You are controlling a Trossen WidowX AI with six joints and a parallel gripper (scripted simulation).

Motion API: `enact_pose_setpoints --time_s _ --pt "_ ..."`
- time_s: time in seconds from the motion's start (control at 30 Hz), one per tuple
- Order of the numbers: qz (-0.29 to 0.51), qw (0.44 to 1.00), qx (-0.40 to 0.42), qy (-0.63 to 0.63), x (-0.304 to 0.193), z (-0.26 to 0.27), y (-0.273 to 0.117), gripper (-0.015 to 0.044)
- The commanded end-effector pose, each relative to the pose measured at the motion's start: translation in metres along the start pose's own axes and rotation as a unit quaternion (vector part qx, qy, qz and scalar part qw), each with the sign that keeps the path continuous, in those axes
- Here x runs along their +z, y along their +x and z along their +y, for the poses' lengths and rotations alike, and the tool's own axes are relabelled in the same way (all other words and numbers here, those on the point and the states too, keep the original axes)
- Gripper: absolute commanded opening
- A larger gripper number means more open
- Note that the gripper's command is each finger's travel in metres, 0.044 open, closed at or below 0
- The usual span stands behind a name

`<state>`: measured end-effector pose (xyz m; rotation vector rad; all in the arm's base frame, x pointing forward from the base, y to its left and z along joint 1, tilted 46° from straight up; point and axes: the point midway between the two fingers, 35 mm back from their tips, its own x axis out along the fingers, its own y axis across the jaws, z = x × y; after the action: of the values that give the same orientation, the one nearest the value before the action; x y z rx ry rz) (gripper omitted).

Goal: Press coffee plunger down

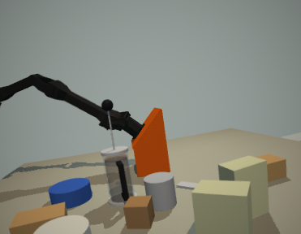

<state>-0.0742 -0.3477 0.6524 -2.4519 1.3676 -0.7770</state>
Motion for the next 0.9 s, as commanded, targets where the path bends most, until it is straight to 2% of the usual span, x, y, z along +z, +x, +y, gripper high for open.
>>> enact_pose_setpoints --time_s 0.0,0.13,0.27,0.37,0.63,0.87 --pt "0.0 1.0 0.0 0.004 0.001 0.0 0.001 0.0426" --pt "-0.005 0.997 0.0 0.083 0.018 0.001 0.017 0.044" --pt "-0.031 0.977 -0.009 0.211 0.057 -0.014 0.047 0.044" --pt "-0.042 0.949 0.019 0.311 0.088 -0.009 0.062 0.044" --pt "-0.106 0.806 0.115 0.571 0.21 -0.035 0.101 0.044" --pt "-0.151 0.661 0.24 0.695 0.328 -0.078 0.098 0.044"
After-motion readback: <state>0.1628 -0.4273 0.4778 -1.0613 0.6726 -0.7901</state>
